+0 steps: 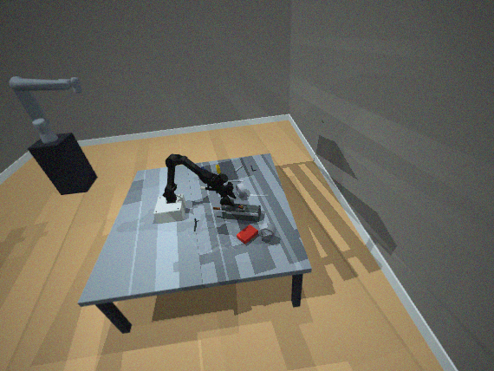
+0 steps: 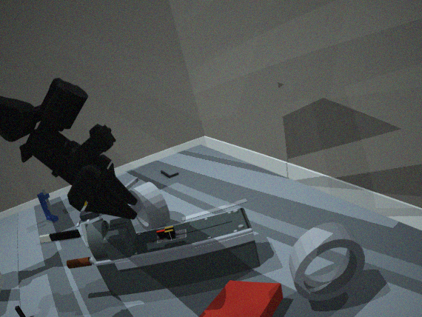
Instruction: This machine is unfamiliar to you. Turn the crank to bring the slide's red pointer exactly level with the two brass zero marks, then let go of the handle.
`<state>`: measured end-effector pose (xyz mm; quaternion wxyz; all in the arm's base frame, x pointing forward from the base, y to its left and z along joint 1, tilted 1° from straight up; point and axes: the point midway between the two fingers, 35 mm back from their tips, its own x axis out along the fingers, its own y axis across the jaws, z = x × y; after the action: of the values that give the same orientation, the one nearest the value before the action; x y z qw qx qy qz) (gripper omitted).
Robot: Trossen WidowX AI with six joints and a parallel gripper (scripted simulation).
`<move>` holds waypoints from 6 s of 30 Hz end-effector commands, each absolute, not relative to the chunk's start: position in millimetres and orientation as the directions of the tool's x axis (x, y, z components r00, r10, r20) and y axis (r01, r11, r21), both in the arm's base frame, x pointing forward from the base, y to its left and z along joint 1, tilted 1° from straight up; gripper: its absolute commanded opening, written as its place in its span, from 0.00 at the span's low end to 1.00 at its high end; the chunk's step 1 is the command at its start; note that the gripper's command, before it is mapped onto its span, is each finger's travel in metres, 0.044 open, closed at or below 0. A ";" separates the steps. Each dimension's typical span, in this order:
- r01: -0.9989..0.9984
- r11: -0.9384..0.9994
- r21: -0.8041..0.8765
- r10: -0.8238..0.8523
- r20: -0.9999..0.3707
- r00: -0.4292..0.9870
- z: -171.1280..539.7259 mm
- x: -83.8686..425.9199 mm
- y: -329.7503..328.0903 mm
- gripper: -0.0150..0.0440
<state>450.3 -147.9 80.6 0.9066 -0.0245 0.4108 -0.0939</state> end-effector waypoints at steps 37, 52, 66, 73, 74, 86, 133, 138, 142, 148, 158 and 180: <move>0.261 0.965 -0.014 -0.196 -0.700 0.687 134.8 348.7 -115.6 1.00; 0.285 0.958 0.014 -0.197 -0.689 0.697 104.1 328.9 -108.5 1.00; 0.285 0.958 0.014 -0.197 -0.690 0.696 35.0 327.4 -106.9 1.00; 0.285 0.958 0.014 -0.197 -0.690 0.696 26.0 326.3 -106.4 1.00; 0.285 0.958 0.014 -0.197 -0.690 0.696 24.4 326.6 -106.4 1.00; 0.286 0.958 0.015 -0.197 -0.691 0.696 4.6 328.5 -106.9 1.00; 0.285 0.958 0.014 -0.197 -0.691 0.696 -32.4 326.6 -105.5 0.25; 0.285 0.958 0.014 -0.197 -0.691 0.696 -33.6 326.7 -103.8 0.25; 0.285 0.958 0.015 -0.196 -0.691 0.696 -35.7 327.9 -100.0 0.25; 0.285 0.958 0.015 -0.196 -0.691 0.696 -37.8 330.0 -95.2 0.25; 0.285 0.958 0.016 -0.196 -0.691 0.696 -37.8 331.7 -89.3 0.25; 0.285 0.958 0.016 -0.195 -0.691 0.696 -36.8 332.9 -84.0 0.25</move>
<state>330.4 -92.6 -36.8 0.9170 0.0597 0.3665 -0.1455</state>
